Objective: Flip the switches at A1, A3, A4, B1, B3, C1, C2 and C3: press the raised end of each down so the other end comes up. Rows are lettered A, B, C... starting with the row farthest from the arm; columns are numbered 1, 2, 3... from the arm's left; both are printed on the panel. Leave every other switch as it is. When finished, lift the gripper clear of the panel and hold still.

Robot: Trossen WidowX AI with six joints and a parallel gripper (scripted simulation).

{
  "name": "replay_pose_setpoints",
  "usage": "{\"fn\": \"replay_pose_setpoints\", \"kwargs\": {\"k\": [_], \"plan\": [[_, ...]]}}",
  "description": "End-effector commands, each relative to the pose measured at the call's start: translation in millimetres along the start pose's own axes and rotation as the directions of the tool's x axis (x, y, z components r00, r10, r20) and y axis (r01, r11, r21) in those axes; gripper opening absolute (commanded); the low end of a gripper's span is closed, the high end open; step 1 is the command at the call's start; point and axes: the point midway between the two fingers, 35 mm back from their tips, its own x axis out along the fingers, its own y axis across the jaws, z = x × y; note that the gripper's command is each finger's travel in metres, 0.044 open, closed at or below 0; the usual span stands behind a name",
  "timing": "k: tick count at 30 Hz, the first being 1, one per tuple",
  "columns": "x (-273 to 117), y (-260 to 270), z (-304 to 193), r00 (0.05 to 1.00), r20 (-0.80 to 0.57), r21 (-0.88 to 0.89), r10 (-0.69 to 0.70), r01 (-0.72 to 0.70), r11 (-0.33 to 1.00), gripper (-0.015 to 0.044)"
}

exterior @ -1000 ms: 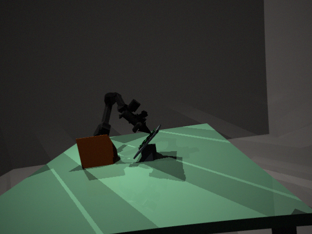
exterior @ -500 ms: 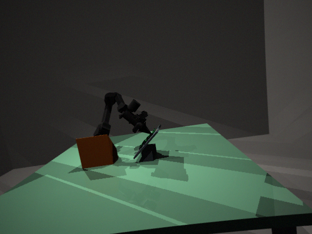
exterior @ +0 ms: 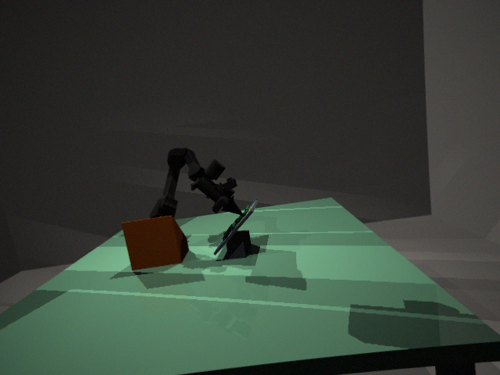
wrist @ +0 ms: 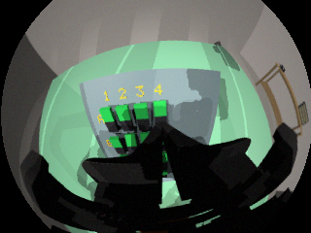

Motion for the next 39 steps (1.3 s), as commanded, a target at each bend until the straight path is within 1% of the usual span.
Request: {"fn": "replay_pose_setpoints", "kwargs": {"k": [1,39], "plan": [[1.3,-0.8,-1.0,1.0,-0.003,0.004,-0.005,0.005,1.0,0.0],[6.3,-0.7,-1.1,1.0,-0.002,0.004,-0.004,0.004,1.0,0.0]]}}
